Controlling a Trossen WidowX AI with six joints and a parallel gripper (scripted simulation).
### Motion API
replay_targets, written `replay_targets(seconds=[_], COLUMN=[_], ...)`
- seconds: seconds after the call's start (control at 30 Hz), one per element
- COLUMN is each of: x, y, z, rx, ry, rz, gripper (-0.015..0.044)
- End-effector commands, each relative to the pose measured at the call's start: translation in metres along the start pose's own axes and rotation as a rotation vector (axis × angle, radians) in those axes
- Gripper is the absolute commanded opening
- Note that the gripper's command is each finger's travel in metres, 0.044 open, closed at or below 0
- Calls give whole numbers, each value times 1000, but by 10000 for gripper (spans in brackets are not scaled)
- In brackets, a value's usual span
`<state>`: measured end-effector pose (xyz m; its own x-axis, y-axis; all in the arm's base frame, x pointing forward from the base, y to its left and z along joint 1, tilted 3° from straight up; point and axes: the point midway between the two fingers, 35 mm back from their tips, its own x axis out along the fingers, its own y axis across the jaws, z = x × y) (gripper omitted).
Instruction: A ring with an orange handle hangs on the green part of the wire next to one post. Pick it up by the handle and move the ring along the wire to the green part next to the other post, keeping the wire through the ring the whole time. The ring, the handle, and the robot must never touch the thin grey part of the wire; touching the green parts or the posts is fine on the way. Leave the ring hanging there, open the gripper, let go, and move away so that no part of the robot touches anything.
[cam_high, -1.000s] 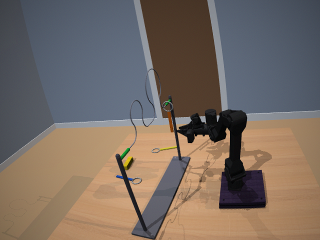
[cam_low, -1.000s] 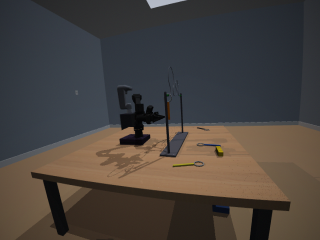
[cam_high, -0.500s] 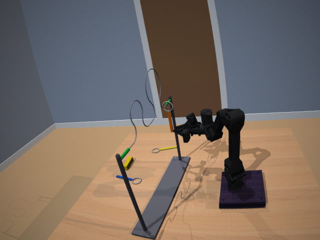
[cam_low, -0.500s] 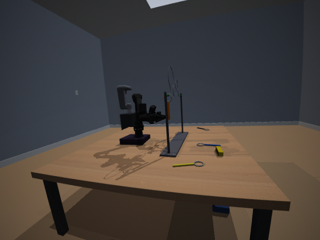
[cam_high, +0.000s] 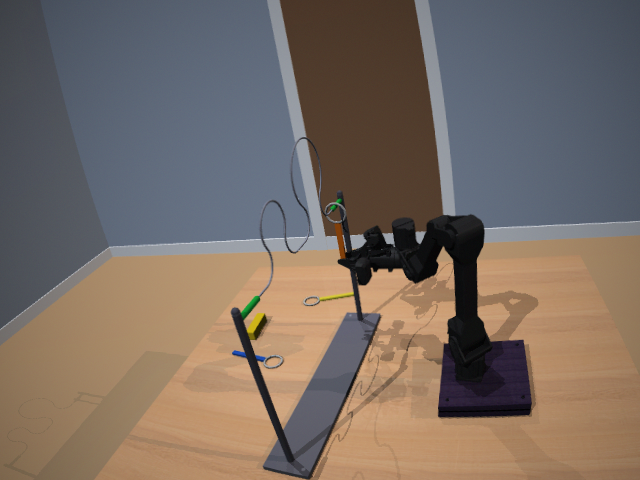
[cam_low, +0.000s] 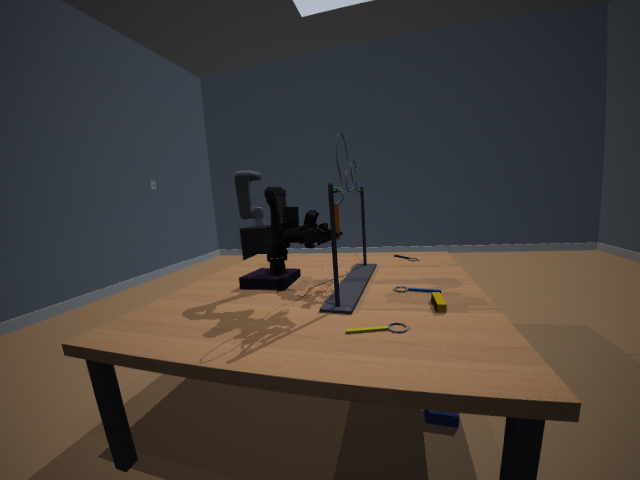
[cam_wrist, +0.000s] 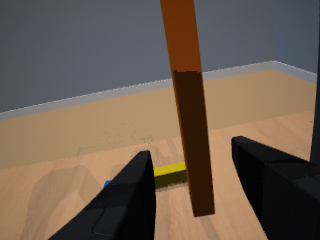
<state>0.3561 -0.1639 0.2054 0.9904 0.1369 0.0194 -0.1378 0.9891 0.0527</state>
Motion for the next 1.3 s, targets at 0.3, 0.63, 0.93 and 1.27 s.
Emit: replay_targets(seconds=[0.3, 0.63, 0.93, 1.27], x=[22, 23, 23, 23], y=[-1, -1, -1, -1], z=[2, 2, 2, 2], rx=[-12, -12, -12, -12], ry=[-7, -7, -7, -7], rz=[-5, -5, -5, -5], gripper=[160, 160, 160, 160])
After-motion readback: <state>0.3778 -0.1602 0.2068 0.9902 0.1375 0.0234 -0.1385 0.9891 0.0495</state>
